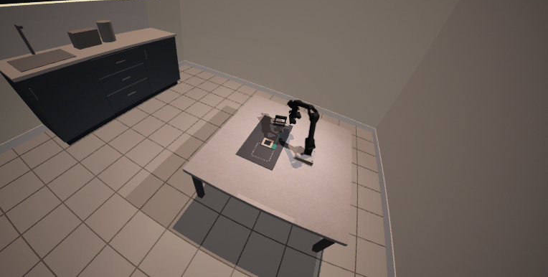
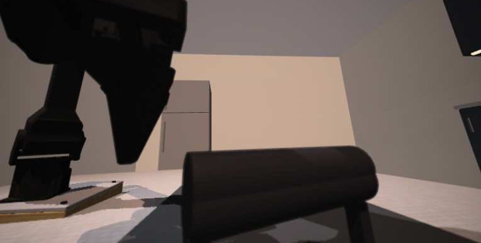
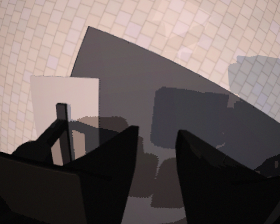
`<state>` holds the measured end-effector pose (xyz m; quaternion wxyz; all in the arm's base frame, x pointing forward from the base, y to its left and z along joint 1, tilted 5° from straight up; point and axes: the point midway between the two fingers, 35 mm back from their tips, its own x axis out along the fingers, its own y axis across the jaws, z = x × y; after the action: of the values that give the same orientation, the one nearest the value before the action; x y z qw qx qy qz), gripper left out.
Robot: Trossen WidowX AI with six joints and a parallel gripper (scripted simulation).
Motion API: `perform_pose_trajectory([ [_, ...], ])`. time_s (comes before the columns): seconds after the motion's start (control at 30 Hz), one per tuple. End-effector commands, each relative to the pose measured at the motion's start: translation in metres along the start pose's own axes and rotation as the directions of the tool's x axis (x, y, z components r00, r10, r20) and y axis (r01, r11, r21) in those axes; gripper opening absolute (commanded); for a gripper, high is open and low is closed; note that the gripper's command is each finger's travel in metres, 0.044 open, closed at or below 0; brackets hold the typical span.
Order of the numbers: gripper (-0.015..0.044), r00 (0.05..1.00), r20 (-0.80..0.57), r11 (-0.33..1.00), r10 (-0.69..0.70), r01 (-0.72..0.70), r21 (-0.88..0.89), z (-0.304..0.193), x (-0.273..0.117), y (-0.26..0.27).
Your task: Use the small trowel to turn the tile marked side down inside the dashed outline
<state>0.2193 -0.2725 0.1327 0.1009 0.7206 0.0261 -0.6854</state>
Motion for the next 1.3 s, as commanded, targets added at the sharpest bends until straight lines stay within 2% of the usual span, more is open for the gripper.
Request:
perform_pose_trajectory([
  [0.0,0.0100,1.000,0.000,1.000,-0.001,0.001,0.000,0.0000,0.0004,0.0013],
  [0.3,0.0100,1.000,0.001,1.000,-0.001,0.001,0.001,0.0002,0.0005,0.0000],
  [0.43,0.0000,1.000,0.001,1.000,-0.002,0.002,0.001,0.0002,0.0006,0.0000],
  [0.93,0.0000,1.000,0.001,1.000,-0.002,0.002,0.001,0.0002,0.0006,0.0000],
  [1.07,0.0100,1.000,0.001,1.000,-0.002,0.002,0.001,0.0002,0.0006,0.0000],
  [1.27,0.0100,1.000,0.001,1.000,-0.001,0.001,0.001,0.0002,0.0006,0.0000],
])
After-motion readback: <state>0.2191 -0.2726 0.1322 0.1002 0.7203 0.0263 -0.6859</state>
